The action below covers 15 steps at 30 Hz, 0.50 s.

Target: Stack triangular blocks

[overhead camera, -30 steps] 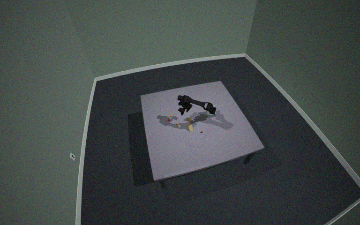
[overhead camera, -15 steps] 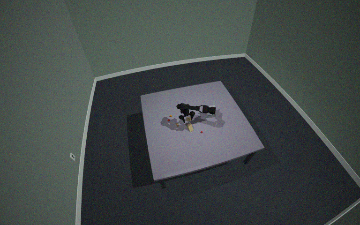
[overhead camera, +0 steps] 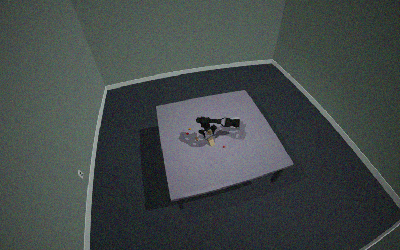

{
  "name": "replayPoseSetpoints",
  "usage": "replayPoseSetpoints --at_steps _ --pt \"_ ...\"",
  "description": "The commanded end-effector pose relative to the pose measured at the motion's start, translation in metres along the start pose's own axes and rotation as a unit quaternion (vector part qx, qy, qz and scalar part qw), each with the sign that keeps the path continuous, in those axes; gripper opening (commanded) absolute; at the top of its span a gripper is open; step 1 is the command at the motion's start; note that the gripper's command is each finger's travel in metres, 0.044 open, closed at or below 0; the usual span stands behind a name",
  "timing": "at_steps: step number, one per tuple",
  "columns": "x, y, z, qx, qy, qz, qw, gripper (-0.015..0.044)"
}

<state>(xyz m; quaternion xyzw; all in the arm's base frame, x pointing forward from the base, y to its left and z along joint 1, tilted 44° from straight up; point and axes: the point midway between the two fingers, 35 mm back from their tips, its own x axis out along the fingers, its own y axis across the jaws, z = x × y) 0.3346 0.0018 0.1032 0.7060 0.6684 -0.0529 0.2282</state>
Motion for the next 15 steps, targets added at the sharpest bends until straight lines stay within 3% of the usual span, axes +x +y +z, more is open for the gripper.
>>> replayPoseSetpoints --at_steps 1,15 --pt "0.009 -0.001 -0.001 0.000 0.001 -0.003 1.000 0.0440" --pt "0.032 0.000 0.000 -0.004 0.000 -0.009 1.000 0.0440"
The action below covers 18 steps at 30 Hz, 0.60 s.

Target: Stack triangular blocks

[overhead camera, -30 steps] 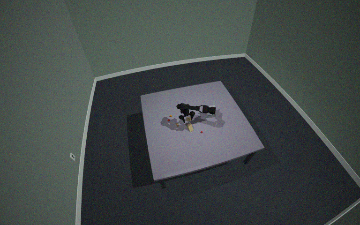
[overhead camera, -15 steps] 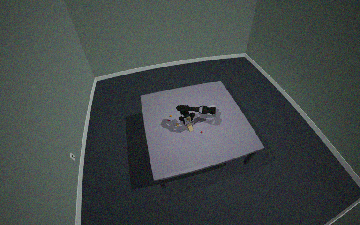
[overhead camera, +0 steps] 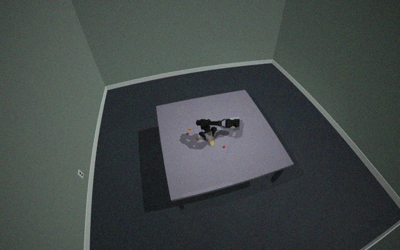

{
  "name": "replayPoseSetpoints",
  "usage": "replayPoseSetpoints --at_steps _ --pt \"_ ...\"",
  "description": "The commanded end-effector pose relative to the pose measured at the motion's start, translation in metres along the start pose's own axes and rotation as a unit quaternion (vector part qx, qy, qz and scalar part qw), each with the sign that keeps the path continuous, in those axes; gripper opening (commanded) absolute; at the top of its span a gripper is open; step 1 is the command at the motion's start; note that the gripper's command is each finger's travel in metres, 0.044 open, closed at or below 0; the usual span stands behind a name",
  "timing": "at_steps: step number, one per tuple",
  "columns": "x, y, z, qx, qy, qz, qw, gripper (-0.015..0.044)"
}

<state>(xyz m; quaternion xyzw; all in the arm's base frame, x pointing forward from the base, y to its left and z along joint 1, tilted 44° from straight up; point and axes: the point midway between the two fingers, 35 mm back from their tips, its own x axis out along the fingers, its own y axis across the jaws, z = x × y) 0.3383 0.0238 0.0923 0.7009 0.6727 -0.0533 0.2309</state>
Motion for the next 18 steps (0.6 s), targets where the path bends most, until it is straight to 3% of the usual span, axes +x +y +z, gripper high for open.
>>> replayPoseSetpoints --at_steps 1,18 --pt "0.009 -0.001 -0.002 -0.001 0.002 -0.003 1.000 0.0440" --pt "0.036 -0.002 -0.003 -0.007 0.005 -0.010 1.000 0.0440"
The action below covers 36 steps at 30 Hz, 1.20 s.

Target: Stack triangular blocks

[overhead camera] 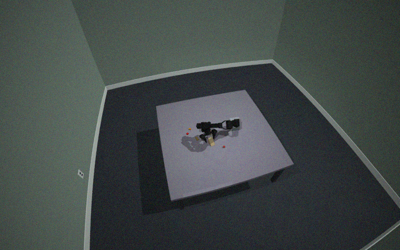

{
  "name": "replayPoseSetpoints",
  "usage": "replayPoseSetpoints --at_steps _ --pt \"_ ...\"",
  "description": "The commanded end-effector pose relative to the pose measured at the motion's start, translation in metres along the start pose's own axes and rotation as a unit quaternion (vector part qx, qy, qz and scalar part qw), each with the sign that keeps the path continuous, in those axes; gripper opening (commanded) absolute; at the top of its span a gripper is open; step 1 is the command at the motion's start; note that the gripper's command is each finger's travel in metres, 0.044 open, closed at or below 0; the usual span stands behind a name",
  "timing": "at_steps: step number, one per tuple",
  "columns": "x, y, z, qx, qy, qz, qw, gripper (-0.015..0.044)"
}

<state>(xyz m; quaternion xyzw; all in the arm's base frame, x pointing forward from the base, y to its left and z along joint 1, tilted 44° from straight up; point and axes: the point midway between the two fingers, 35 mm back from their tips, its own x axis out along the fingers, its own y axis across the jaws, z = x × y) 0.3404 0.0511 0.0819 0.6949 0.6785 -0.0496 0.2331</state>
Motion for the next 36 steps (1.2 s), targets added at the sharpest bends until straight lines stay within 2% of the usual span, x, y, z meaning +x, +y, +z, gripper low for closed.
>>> replayPoseSetpoints --at_steps 1,18,23,36 --pt "0.008 -0.001 -0.003 -0.001 0.003 -0.003 1.000 0.0440" --pt "0.033 -0.004 -0.006 -0.007 0.009 -0.010 1.000 0.0440" --pt "0.033 -0.004 -0.006 -0.007 0.009 -0.010 1.000 0.0309" --pt "0.033 -0.004 -0.006 -0.007 0.009 -0.010 1.000 0.0222"
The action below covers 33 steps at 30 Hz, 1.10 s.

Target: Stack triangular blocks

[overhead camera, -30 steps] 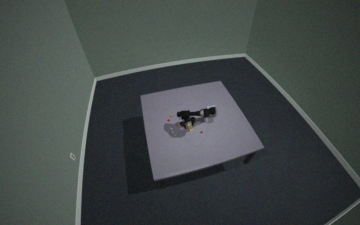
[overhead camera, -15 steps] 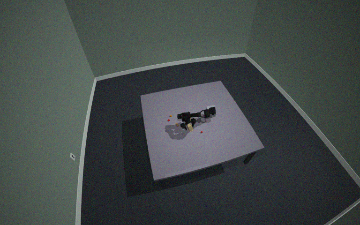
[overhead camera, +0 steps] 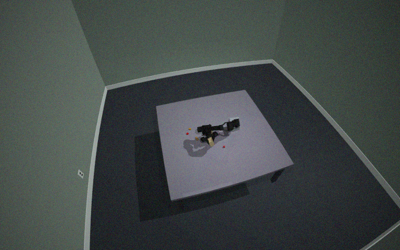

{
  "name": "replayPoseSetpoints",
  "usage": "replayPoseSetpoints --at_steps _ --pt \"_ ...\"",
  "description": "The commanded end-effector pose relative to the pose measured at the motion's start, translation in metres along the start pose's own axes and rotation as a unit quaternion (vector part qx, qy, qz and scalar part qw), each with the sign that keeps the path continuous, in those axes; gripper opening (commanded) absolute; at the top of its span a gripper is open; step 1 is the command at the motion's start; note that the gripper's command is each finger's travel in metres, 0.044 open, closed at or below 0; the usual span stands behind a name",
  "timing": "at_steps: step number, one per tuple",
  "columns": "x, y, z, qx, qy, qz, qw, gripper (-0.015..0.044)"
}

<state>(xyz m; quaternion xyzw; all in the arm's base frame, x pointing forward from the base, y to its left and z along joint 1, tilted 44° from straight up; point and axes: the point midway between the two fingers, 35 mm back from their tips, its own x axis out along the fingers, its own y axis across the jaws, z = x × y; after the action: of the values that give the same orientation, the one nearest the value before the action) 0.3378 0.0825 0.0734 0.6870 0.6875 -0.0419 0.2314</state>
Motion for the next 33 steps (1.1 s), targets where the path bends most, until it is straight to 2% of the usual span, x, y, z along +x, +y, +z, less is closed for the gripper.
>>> replayPoseSetpoints --at_steps 1,4,11,12,33 --pt "0.001 0.000 -0.001 0.000 0.001 0.000 1.000 0.0215" --pt "0.001 0.000 -0.001 0.000 0.001 0.000 1.000 0.0195" --pt "-0.003 0.000 -0.001 0.000 0.000 0.000 1.000 0.0012" --pt "-0.003 0.000 -0.001 0.000 0.000 0.000 1.000 0.0000" --pt "-0.008 0.000 -0.034 0.001 -0.253 -0.002 0.967 0.0000"
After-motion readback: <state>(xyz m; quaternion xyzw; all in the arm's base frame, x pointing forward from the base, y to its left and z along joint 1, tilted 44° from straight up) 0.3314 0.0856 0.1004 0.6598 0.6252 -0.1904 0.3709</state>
